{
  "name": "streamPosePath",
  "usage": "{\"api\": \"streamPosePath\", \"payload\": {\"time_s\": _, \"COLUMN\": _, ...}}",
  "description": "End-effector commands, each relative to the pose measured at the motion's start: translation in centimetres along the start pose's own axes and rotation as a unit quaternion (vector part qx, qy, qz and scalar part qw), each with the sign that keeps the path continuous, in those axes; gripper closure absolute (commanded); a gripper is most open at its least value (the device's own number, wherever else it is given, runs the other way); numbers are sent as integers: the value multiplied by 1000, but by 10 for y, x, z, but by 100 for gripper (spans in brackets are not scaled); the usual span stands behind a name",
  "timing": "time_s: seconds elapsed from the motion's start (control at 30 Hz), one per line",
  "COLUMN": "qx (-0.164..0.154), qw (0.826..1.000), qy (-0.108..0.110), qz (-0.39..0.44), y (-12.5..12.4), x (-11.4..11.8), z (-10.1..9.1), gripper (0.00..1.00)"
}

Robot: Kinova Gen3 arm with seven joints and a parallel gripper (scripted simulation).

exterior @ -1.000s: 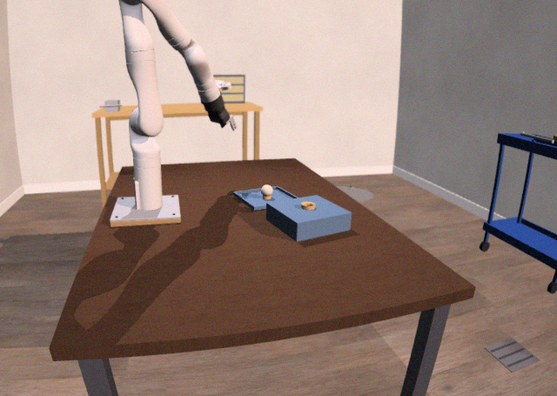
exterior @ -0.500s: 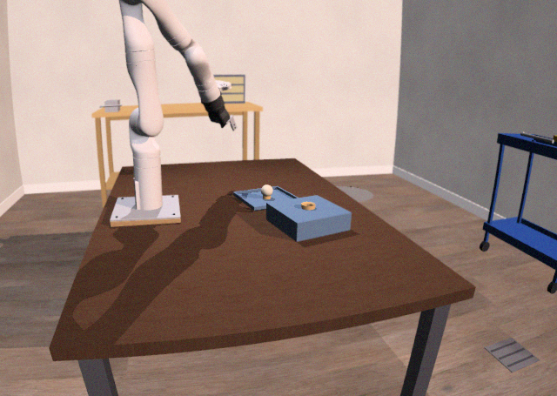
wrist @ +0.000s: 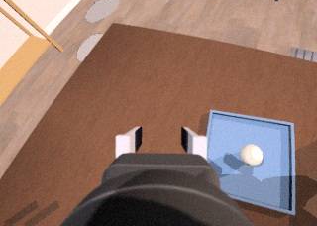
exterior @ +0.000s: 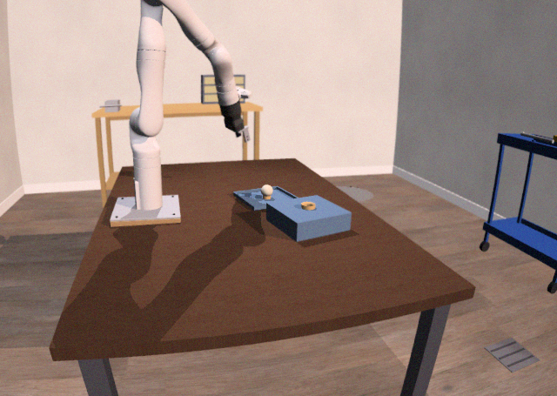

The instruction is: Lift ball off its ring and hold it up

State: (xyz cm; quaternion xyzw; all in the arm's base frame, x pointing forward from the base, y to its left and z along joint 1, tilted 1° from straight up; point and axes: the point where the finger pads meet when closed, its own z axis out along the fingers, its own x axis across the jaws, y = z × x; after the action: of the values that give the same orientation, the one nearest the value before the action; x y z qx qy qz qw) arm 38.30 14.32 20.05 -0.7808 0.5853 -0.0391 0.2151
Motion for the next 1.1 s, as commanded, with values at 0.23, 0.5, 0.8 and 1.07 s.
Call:
{"api": "streamPosePath", "payload": {"time_s": 0.23, "qx": -127, "qw": 974, "qy": 97, "qz": 159, "y": 13, "x": 125, "z": 43, "gripper": 0}}
{"api": "streamPosePath", "payload": {"time_s": 0.5, "qx": -159, "qw": 956, "qy": 137, "qz": 204, "y": 25, "x": 166, "z": 46, "gripper": 0}}
{"api": "streamPosePath", "payload": {"time_s": 0.8, "qx": -162, "qw": 954, "qy": 141, "qz": 208, "y": 26, "x": 170, "z": 46, "gripper": 0}}
{"api": "streamPosePath", "payload": {"time_s": 1.07, "qx": -162, "qw": 954, "qy": 141, "qz": 208, "y": 27, "x": 170, "z": 48, "gripper": 0}}
